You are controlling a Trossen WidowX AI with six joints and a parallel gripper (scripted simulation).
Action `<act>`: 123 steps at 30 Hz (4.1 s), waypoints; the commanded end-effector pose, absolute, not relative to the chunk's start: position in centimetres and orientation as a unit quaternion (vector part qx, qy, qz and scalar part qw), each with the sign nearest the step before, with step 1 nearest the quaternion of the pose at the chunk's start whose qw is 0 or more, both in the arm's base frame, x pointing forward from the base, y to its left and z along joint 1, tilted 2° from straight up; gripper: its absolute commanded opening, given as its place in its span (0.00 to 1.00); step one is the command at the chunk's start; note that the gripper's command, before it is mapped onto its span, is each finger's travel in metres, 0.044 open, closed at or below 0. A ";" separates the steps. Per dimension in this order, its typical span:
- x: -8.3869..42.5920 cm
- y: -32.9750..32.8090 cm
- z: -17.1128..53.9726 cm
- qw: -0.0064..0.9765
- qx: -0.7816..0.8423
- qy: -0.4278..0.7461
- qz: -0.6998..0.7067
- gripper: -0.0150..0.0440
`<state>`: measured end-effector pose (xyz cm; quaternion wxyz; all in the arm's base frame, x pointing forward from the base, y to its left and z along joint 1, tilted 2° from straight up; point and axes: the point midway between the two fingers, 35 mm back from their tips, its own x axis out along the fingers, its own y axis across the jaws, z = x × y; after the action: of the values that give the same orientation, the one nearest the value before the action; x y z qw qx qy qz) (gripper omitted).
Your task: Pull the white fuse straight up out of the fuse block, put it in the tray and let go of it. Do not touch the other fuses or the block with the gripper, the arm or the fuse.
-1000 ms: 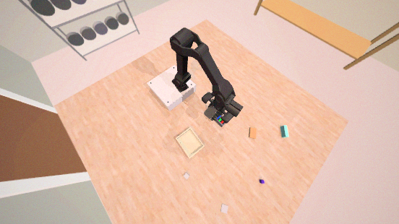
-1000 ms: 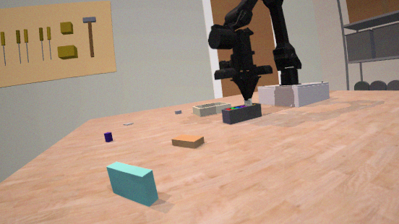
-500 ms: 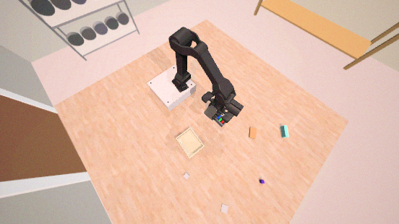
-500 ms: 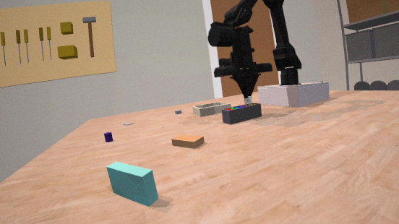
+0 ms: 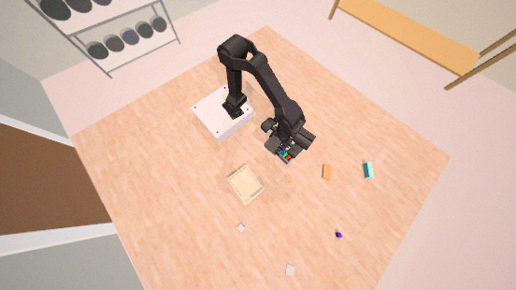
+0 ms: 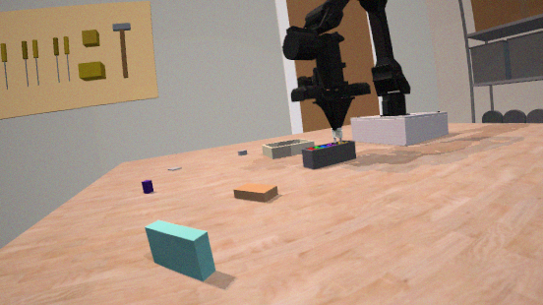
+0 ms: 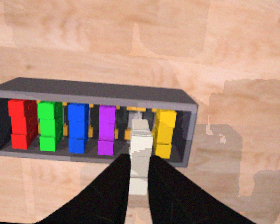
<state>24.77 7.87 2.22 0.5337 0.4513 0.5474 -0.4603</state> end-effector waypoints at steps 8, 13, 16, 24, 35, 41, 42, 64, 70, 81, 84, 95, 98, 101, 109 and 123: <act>24.8 7.8 3.4 0.534 0.452 0.545 -0.462 0.25; 24.9 7.8 4.2 0.535 0.452 0.545 -0.462 0.25; 24.9 7.8 4.6 0.535 0.452 0.545 -0.462 0.25; 25.9 6.4 4.8 0.535 0.452 0.544 -0.462 0.25; 28.6 1.4 5.0 0.537 0.452 0.543 -0.462 0.25; 29.7 -1.6 5.0 0.538 0.451 0.542 -0.462 0.25; 29.8 -2.2 5.0 0.538 0.451 0.542 -0.462 0.25; 30.5 -13.4 4.9 0.539 0.448 0.540 -0.465 0.25; 30.5 -13.4 4.4 0.539 0.448 0.540 -0.465 0.25; 30.5 -13.4 2.6 0.539 0.448 0.540 -0.465 0.25; 30.5 -13.4 2.1 0.539 0.448 0.540 -0.465 0.25; 30.5 -13.4 1.3 0.538 0.450 0.539 -0.465 0.34; 30.5 -13.4 1.3 0.538 0.450 0.539 -0.465 0.48; 30.5 -13.4 1.3 0.538 0.450 0.539 -0.465 0.61; 30.5 -13.4 4.6 0.539 0.448 0.540 -0.465 0.81; 30.5 -13.3 4.9 0.539 0.450 0.540 -0.465 0.81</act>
<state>30.53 -13.34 4.86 0.5386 0.4498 0.5400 -0.4647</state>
